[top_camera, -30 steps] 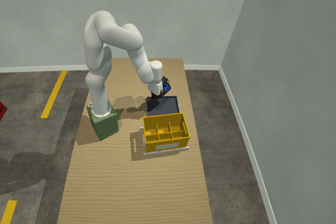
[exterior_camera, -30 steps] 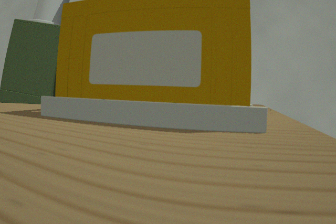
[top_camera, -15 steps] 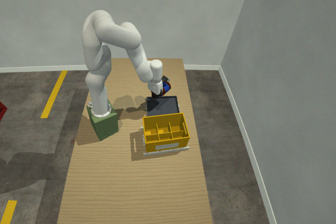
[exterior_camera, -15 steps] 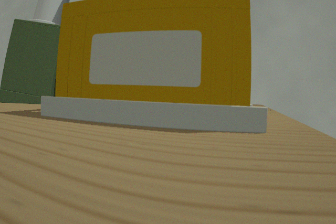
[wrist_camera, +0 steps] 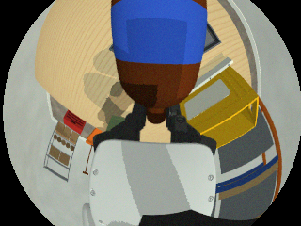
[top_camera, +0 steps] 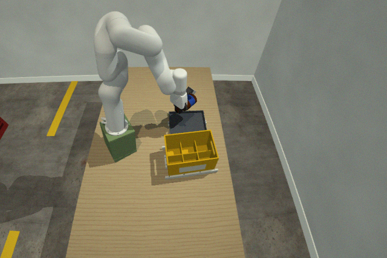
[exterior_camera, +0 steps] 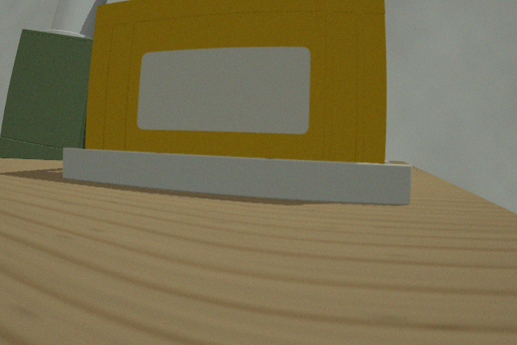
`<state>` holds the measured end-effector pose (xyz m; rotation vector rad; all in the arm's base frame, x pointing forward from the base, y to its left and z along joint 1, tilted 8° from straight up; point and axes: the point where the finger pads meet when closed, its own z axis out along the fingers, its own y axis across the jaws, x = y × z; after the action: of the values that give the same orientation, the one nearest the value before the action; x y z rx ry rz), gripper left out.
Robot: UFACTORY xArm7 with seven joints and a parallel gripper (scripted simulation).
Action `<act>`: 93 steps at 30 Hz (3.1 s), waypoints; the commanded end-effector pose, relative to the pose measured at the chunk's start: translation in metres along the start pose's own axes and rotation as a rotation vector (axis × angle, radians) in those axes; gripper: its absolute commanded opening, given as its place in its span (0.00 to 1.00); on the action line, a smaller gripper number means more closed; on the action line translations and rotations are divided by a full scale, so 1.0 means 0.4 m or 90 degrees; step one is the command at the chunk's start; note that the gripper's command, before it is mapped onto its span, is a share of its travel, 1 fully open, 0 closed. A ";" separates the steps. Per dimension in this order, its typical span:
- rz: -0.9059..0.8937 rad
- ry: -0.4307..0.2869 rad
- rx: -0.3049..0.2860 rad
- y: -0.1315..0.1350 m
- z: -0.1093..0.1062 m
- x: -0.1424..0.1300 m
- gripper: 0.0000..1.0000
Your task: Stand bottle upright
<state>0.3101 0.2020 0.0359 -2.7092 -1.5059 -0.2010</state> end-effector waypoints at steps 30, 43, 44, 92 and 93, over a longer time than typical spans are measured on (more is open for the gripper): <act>-0.104 0.002 -0.001 0.002 -0.002 0.003 0.00; -0.166 0.002 -0.001 0.002 -0.002 0.003 0.00; -0.167 0.002 -0.001 0.002 -0.002 0.003 0.00; -0.333 0.001 -0.002 0.002 -0.002 0.003 0.00; -0.333 0.001 -0.002 0.002 -0.002 0.003 0.00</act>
<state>0.3101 0.2020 0.0359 -2.2532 -2.1785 -0.2107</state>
